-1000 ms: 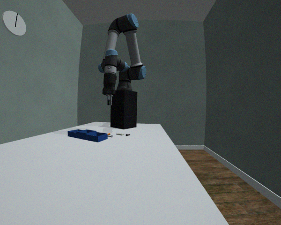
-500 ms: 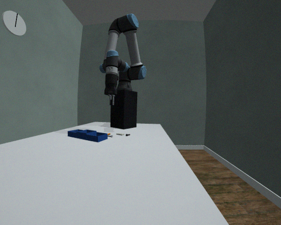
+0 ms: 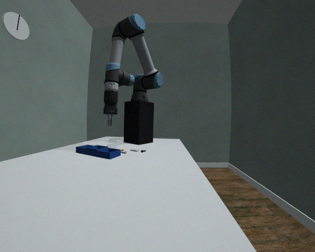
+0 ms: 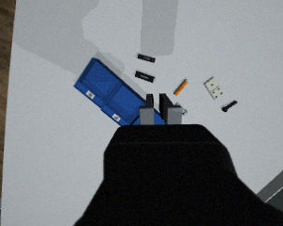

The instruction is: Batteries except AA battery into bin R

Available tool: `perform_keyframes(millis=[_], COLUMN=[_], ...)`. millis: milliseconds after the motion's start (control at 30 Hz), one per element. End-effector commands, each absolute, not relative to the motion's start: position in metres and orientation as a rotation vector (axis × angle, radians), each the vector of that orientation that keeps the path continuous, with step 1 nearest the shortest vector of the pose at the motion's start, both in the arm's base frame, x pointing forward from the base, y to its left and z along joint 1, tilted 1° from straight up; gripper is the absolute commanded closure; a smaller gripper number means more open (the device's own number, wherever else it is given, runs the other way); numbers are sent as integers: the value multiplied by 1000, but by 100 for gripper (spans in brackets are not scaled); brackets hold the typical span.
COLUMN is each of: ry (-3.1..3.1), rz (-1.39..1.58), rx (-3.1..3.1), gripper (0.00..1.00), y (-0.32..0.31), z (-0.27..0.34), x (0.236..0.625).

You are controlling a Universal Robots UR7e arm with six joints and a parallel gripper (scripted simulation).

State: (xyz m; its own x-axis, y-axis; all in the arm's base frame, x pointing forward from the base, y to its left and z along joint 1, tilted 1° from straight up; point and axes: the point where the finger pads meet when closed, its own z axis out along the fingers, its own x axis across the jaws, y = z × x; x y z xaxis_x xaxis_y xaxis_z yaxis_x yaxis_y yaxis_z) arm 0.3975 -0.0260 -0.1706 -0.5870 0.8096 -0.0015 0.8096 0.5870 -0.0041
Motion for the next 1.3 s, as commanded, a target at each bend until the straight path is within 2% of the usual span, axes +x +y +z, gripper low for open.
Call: perform_keyframes(millis=[0,667,1267], ry=[-2883,-3137,-3069], rz=[-7,9,10], rx=[-1253,-243,679], gripper=[69,69,69], y=[-48,-158,-158], z=[-187,-256,-256], x=[411,467,467])
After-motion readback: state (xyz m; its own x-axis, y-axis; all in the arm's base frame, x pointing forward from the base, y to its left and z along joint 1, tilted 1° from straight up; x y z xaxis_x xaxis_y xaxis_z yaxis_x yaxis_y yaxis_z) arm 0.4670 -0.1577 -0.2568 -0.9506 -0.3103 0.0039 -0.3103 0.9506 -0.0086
